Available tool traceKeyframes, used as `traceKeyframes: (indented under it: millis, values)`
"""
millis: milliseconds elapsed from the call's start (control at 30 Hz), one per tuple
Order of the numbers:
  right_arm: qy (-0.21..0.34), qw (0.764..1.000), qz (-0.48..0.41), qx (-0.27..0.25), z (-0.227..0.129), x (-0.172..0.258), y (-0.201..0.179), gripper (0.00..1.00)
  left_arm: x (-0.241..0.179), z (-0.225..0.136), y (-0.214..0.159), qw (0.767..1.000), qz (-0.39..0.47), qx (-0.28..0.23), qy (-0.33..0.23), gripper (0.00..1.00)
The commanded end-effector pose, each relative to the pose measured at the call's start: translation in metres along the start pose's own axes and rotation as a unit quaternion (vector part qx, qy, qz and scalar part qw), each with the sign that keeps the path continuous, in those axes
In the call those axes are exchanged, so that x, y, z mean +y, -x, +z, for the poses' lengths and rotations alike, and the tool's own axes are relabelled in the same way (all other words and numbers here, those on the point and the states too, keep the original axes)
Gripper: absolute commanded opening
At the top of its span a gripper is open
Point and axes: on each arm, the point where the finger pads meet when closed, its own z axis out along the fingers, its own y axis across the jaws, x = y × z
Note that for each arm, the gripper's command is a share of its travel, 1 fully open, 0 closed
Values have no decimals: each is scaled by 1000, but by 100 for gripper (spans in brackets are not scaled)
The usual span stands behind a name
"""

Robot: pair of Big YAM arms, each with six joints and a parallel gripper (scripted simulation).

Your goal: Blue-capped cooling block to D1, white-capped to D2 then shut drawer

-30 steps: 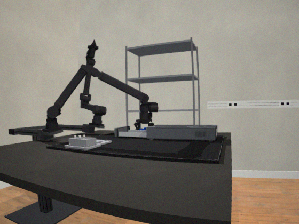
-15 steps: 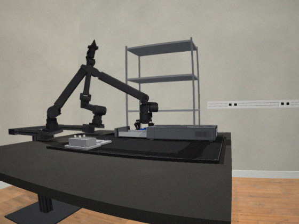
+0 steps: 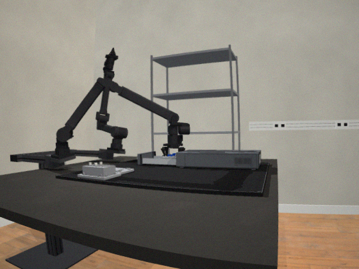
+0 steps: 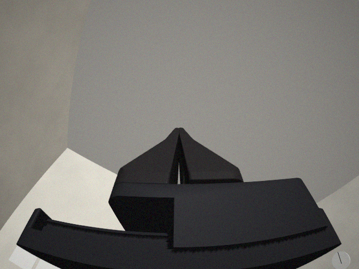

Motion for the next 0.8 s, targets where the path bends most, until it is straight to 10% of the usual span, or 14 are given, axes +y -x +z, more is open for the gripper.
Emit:
traceKeyframes:
  millis: [0,767]
  values:
    - [-18,1000,3,-13,-19,-24,13,0,-2,8,-23,1000,4,17,0,0]
    - [-16,1000,0,-5,-28,-22,16,0,-2,8,-23,1000,4,17,0,0]
